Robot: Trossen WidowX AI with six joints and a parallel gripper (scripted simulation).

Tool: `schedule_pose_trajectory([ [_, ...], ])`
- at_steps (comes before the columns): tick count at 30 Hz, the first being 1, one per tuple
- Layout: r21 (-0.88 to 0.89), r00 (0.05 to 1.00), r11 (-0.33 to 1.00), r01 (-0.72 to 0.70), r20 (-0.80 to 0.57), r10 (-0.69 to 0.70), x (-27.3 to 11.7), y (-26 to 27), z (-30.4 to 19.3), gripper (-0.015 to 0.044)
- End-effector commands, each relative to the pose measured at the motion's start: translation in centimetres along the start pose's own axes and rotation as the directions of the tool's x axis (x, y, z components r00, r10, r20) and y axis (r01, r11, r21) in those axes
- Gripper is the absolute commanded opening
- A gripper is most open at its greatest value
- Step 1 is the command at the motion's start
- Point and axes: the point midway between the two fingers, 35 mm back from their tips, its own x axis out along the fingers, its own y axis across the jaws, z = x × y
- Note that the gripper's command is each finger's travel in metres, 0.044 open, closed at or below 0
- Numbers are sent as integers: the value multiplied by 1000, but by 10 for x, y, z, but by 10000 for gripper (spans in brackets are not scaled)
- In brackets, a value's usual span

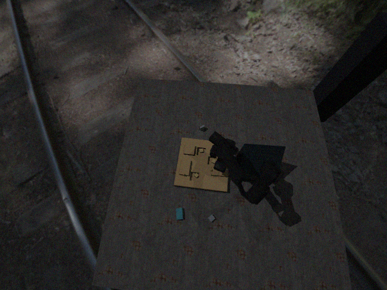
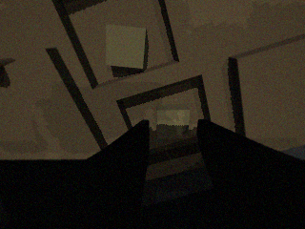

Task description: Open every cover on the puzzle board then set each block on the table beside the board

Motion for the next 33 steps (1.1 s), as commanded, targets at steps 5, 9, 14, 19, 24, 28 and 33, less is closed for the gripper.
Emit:
schedule_pose_trajectory([
  [5, 7, 1000, 1000, -4, -3, 4, 8, 0, -1, 144],
  [9, 7, 1000, 1000, -5, -3, 5, 11, 0, -1, 144],
  [14, -2, 1000, 1000, 0, 1, 0, 8, 0, 0, 124],
  [19, -2, 1000, 1000, 0, 1, 0, 8, 0, 0, 90],
  [24, -2, 1000, 1000, 0, 1, 0, 8, 0, 0, 80],
  [28, -1, 1000, 1000, 0, 1, 0, 5, 0, 1, 80],
  [33, 1, 1000, 1000, 1, 1, -1, -2, 0, 1, 80],
])
